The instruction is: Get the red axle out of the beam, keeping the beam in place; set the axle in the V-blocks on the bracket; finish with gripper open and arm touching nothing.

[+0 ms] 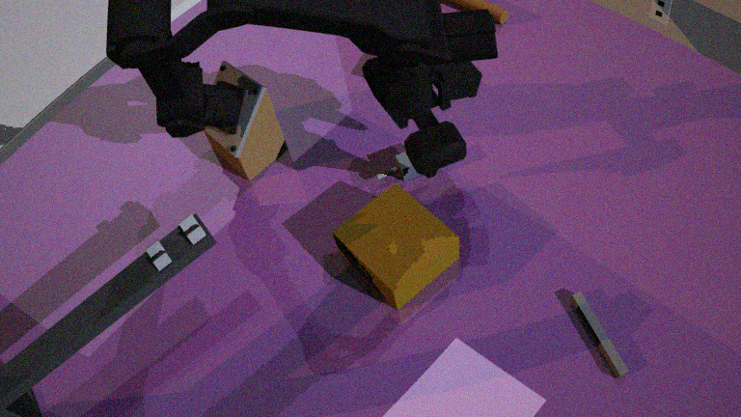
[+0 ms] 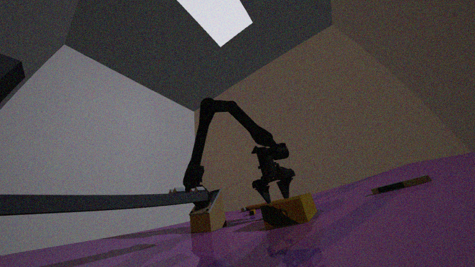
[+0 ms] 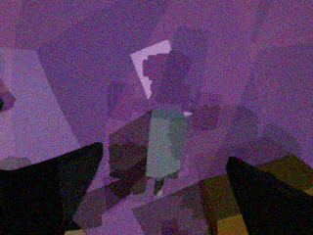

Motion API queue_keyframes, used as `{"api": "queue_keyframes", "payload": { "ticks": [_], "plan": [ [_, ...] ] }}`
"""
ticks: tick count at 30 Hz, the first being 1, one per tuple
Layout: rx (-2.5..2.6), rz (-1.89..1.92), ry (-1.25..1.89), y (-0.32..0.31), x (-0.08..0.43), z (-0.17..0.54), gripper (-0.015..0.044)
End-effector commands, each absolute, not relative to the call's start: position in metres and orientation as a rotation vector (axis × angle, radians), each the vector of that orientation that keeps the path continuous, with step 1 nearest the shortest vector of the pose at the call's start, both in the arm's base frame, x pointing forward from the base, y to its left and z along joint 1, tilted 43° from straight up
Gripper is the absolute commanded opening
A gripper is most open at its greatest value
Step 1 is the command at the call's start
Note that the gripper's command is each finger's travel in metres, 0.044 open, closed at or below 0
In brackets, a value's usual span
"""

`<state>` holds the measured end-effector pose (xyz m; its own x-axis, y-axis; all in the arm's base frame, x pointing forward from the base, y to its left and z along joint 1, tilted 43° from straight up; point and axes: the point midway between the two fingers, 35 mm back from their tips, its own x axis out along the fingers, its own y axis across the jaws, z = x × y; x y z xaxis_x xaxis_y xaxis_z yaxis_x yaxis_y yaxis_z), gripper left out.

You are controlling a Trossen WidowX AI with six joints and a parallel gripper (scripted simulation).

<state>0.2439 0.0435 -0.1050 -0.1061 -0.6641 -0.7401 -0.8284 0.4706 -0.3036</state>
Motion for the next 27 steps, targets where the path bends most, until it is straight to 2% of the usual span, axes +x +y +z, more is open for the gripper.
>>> {"api": "queue_keyframes", "payload": {
  "ticks": [1,18,27],
  "plan": [
    [-1.267,0.237,1.837,0.038,0.242,-0.11,0.044],
    [-1.268,0.235,1.837,0.021,0.239,-0.128,0.044],
    [-1.268,0.235,1.837,0.021,0.239,-0.128,0.0204]
  ]
}}
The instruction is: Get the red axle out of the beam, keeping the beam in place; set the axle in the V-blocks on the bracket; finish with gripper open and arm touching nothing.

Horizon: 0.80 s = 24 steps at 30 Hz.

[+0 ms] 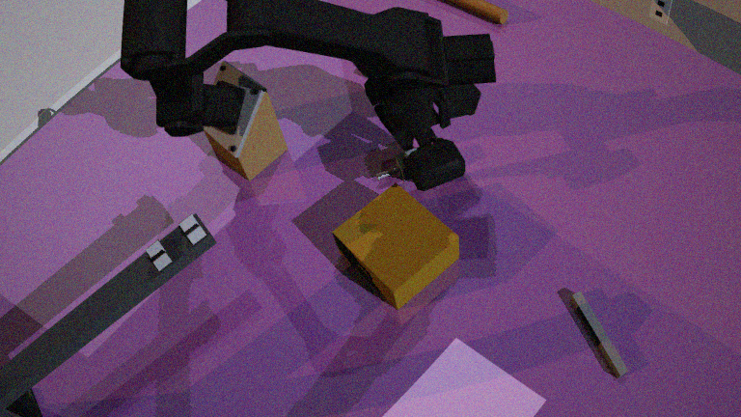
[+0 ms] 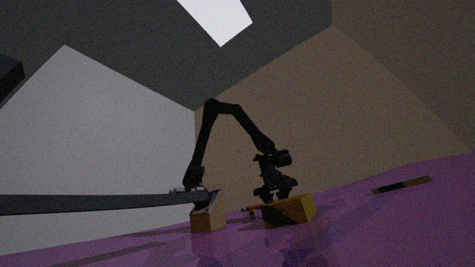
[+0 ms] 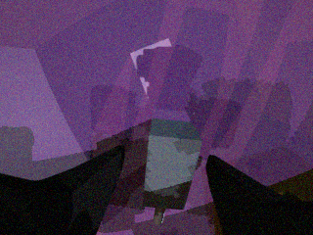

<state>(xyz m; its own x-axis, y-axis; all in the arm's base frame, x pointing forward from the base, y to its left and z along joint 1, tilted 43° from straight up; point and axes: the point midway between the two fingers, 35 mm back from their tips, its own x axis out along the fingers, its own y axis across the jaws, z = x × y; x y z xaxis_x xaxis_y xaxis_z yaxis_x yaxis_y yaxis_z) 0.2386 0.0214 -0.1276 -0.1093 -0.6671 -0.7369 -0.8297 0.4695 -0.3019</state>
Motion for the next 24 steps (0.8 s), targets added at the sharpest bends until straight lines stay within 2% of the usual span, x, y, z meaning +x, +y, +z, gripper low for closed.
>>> {"api": "queue_keyframes", "payload": {
  "ticks": [1,4,12,14,24],
  "plan": [
    [-1.268,0.235,1.837,0.021,0.239,-0.128,0.0177],
    [-1.268,0.235,1.837,0.021,0.239,-0.128,0.0099],
    [-1.268,0.235,1.837,0.021,0.239,-0.128,0.0045],
    [-1.268,0.236,1.837,0.022,0.239,-0.127,0.0],
    [-1.265,0.24,1.836,0.063,0.246,-0.082,0.0]
  ]
}}
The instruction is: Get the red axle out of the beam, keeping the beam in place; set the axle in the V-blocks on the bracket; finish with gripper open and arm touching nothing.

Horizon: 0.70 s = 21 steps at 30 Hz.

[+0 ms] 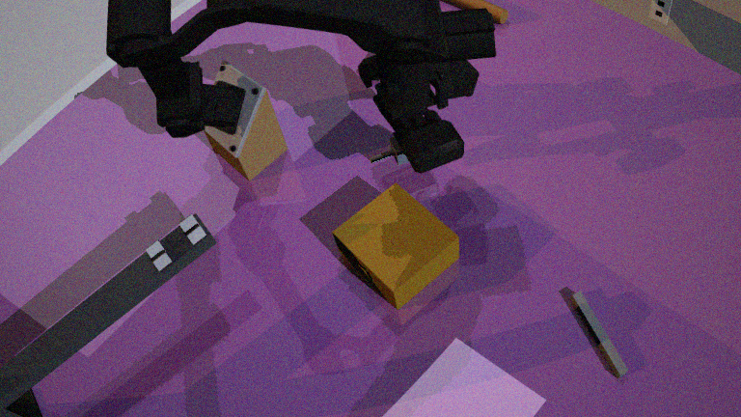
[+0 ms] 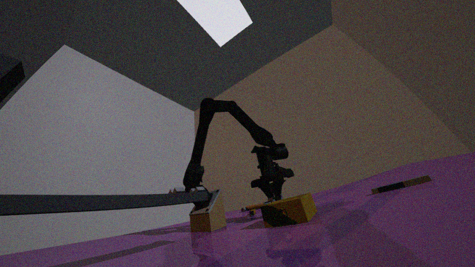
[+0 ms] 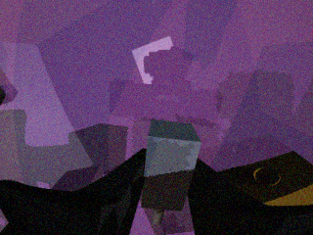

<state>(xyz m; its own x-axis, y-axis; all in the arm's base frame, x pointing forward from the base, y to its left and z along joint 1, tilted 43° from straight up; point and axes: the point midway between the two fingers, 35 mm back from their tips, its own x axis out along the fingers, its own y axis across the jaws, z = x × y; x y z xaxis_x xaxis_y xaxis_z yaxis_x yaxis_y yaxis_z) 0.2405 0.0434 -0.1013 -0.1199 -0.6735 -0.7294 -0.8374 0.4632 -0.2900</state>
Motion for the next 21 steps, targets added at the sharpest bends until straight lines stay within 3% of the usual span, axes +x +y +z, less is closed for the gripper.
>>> {"api": "queue_keyframes", "payload": {
  "ticks": [1,21],
  "plan": [
    [-1.265,0.24,1.836,0.0685,0.2456,-0.0752,0.0],
    [-1.432,0.478,1.849,0.0724,0.2471,-0.069,0.0]
  ]
}}
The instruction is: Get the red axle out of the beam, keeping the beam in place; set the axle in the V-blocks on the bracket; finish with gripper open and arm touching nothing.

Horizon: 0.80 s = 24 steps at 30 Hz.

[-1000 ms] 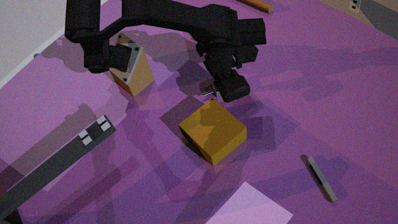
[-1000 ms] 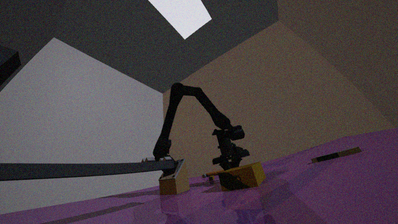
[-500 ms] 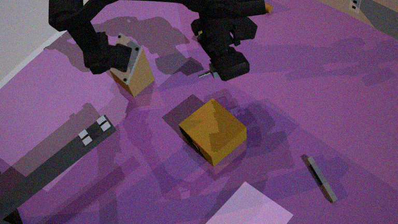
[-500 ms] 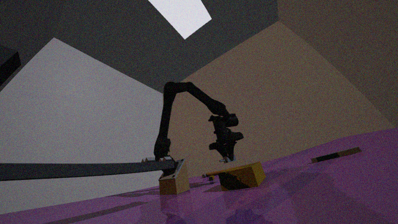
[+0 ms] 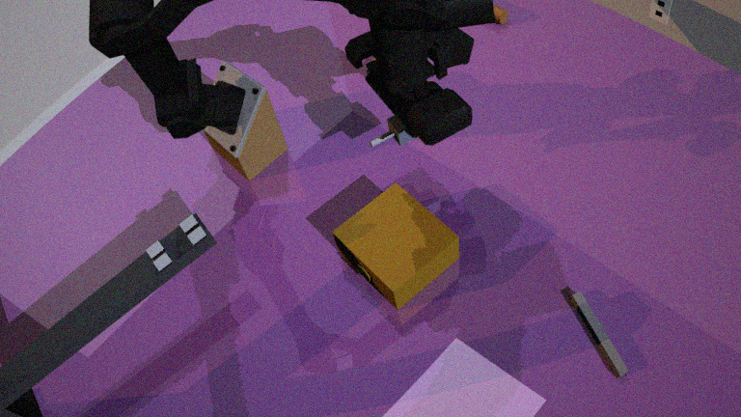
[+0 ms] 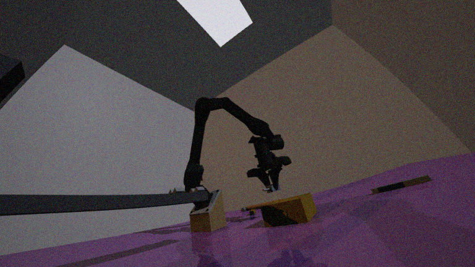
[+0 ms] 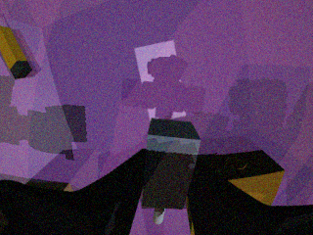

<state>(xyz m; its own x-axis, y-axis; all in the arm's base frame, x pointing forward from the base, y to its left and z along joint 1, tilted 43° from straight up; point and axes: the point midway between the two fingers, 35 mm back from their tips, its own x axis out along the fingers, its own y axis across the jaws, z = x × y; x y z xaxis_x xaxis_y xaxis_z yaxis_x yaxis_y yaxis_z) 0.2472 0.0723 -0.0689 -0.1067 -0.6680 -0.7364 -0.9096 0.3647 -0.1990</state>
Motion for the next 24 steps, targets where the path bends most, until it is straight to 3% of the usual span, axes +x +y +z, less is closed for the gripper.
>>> {"api": "queue_keyframes", "payload": {
  "ticks": [1,9,24],
  "plan": [
    [-1.449,0.503,1.849,0.072,0.247,-0.069,0.0],
    [-1.521,0.613,1.846,0.073,0.254,-0.069,0.0],
    [-1.55,0.656,1.84,0.072,0.313,-0.07,0.0]
  ]
}}
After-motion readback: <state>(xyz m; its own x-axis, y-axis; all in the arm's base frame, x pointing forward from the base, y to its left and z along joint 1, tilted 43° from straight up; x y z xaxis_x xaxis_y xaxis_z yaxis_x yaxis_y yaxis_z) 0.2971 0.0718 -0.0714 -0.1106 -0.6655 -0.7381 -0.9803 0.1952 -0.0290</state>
